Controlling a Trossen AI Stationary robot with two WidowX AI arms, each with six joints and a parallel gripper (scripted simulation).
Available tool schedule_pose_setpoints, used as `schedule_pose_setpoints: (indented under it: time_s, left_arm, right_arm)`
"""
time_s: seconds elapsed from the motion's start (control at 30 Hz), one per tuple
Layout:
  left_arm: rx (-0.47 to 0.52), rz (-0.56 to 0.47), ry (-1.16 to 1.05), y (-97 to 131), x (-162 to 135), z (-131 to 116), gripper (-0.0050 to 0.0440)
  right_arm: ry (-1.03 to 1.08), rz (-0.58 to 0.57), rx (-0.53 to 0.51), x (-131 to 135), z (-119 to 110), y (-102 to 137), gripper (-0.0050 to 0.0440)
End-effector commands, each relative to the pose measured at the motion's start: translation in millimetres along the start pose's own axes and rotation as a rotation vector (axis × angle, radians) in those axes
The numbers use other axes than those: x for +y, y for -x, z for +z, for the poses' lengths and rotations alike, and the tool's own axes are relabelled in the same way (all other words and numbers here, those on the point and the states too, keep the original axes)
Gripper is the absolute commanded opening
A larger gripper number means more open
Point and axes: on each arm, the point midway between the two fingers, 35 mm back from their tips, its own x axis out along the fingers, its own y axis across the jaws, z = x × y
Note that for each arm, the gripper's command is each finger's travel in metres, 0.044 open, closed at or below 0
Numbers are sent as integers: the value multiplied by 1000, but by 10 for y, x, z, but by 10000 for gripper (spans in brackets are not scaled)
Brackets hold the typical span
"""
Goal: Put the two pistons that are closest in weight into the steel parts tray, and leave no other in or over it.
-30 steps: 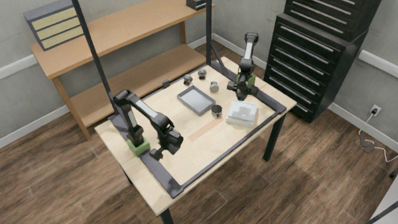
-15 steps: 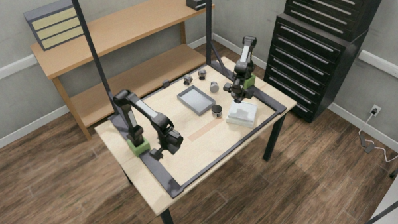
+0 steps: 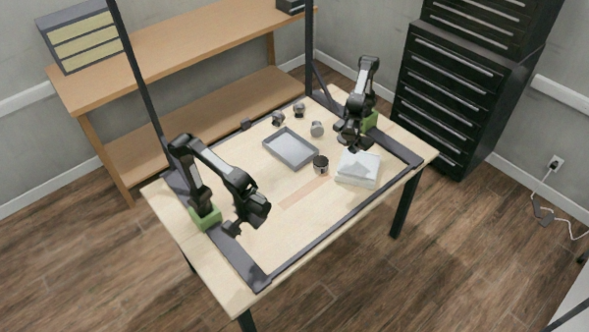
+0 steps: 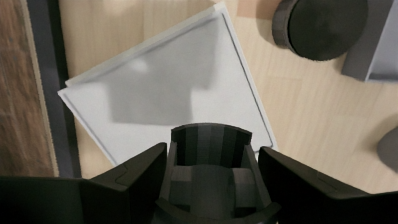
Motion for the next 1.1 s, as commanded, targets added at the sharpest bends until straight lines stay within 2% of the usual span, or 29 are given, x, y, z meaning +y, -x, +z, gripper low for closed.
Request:
schedule_pose_setpoints:
  time_s: [0.0,0.17,0.2,0.27,1.07]
  left_arm:
    - [-18,26,-119,136,15,57,158]
    - [-4,28,-198,136,15,57,158]
    - [-14,38,-222,193,18,46,158]
    - [10,30,-277,136,14,57,158]
    - [102,55,-854,177,11,51,158]
  right_arm:
    - [6,3,-33,11,55,85,400]
    - [6,3,-33,11,55,85,400]
    - [6,3,-33,11,55,85,400]
    - [6,3,-33,11,55,85,400]
    - [6,3,-33,11,55,85,400]
